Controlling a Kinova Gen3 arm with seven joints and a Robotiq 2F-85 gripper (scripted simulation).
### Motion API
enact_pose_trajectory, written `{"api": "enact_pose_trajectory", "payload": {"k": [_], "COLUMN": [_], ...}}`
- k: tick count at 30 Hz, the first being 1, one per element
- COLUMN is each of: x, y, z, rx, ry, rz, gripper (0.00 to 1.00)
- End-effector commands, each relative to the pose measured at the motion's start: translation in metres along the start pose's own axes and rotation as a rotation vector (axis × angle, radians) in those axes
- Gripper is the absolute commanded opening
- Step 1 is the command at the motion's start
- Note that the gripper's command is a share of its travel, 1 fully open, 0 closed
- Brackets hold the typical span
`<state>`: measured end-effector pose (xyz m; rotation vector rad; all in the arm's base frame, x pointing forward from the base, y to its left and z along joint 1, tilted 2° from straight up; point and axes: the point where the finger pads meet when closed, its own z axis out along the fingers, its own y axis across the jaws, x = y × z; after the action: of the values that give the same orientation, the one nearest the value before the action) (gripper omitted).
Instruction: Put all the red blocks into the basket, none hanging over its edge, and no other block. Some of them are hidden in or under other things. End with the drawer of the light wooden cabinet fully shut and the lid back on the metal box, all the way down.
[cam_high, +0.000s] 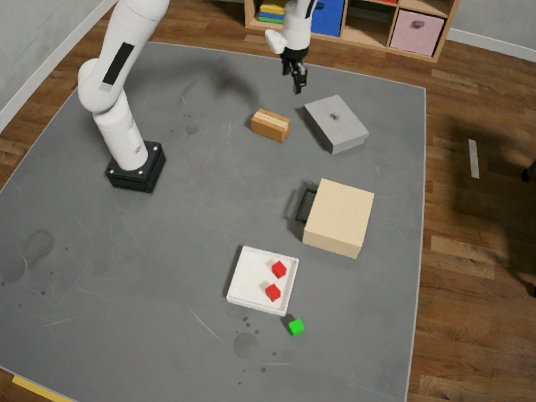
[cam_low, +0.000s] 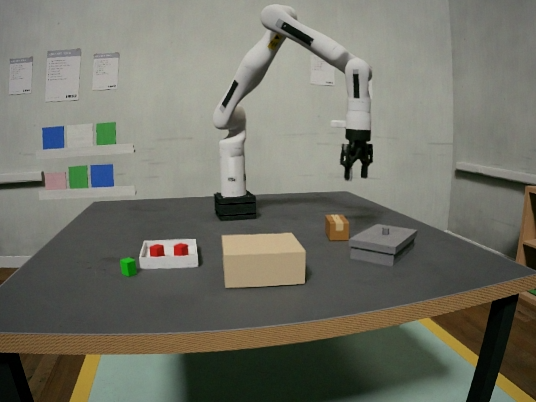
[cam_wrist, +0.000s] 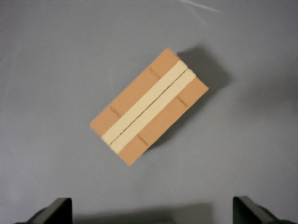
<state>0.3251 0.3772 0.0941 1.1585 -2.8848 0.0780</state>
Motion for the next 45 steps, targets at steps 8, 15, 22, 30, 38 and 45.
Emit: {"api": "enact_pose_trajectory", "payload": {"k": [8,15,22,30,38,45], "x": [0.026,0.040,0.048,0.056,0.059,0.061], "y": [-0.001,-0.003,-0.004,-0.005,-0.006,-0.006], "z": [-0.001,-0.001,-0.001,-0.002,-0.002,-0.002], "rx": [0.002,-0.004,-0.009,-0.014,-0.016,-0.017], "ry": [-0.021,-0.024,-0.026,-0.028,-0.028,-0.029], "rz": [0.335,0.520,0.623,0.734,0.777,0.794], "gripper": [1.00,1.00,1.00,1.00,1.00,1.00]}}
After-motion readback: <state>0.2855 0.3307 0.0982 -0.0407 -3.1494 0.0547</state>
